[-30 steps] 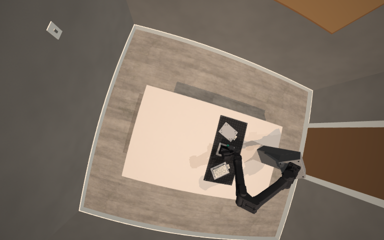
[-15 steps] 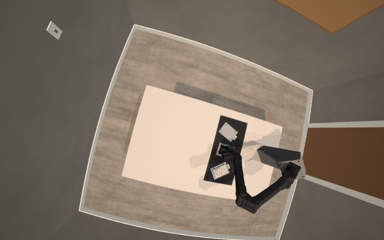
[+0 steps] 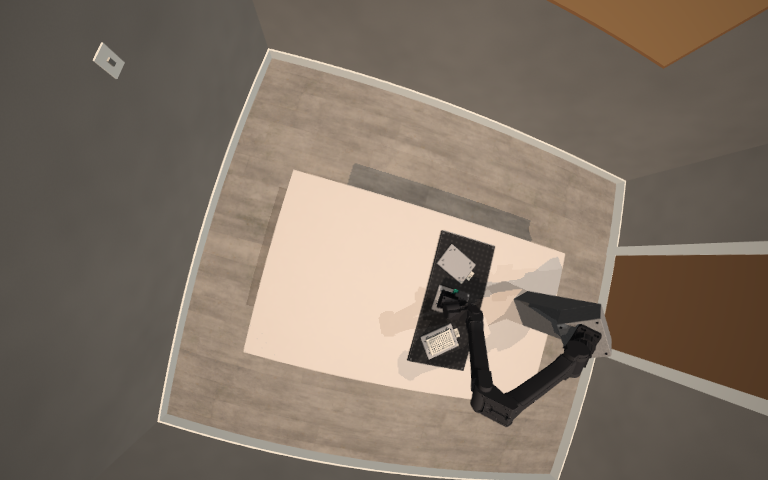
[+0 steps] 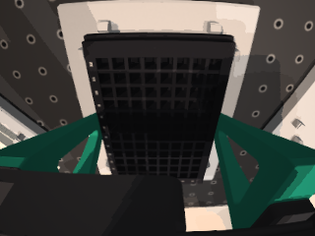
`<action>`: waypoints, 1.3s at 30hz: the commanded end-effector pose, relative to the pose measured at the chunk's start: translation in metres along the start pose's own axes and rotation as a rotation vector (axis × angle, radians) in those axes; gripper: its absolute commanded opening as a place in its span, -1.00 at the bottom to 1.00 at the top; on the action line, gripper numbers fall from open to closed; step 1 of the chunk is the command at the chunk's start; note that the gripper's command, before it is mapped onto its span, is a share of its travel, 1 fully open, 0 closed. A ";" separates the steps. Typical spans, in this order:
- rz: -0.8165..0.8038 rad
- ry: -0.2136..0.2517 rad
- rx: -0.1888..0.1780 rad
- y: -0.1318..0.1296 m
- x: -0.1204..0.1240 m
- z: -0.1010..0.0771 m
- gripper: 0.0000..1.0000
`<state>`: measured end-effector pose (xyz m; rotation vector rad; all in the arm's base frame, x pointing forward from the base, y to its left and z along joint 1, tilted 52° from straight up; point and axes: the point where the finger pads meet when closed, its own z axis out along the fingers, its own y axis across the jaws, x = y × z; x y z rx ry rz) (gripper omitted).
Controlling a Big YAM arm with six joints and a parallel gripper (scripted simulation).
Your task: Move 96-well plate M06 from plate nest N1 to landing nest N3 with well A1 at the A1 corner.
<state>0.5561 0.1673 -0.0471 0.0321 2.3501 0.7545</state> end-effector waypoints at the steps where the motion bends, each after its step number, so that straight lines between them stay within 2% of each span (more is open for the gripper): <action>1: 0.005 0.010 -0.003 0.001 0.010 0.008 -1.00; 39: 0.005 0.014 -0.002 0.001 0.011 0.011 -1.00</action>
